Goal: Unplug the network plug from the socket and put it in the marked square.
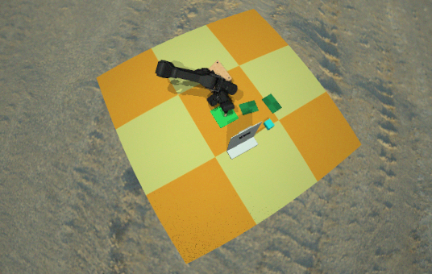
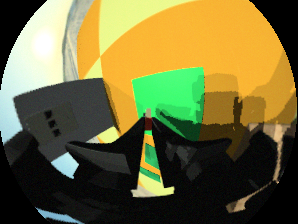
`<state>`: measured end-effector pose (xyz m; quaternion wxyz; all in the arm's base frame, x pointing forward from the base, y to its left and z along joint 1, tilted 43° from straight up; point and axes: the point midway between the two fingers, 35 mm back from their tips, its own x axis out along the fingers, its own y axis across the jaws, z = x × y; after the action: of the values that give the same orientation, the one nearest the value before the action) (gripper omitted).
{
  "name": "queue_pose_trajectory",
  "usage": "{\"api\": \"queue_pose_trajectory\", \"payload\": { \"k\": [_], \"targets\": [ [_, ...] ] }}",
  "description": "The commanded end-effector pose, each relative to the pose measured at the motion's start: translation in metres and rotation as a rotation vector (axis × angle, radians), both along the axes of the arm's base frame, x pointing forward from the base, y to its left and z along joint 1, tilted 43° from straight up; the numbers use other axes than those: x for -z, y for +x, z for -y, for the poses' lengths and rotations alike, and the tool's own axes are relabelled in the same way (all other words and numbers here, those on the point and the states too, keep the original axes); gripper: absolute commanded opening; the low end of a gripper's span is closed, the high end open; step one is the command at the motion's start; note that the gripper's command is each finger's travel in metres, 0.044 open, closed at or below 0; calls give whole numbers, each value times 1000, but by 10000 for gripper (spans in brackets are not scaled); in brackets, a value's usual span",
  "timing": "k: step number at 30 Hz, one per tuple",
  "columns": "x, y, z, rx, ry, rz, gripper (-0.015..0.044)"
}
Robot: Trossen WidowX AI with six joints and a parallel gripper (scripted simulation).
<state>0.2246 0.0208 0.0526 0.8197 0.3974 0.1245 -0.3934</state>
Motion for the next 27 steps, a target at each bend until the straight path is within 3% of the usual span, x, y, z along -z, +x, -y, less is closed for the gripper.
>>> {"api": "queue_pose_trajectory", "payload": {
  "k": [1, 27],
  "targets": [
    [4, -1, 4, -1, -4, -8, 0],
    [12, 3, 15, -4, -9, -3, 0]
  ]
}}
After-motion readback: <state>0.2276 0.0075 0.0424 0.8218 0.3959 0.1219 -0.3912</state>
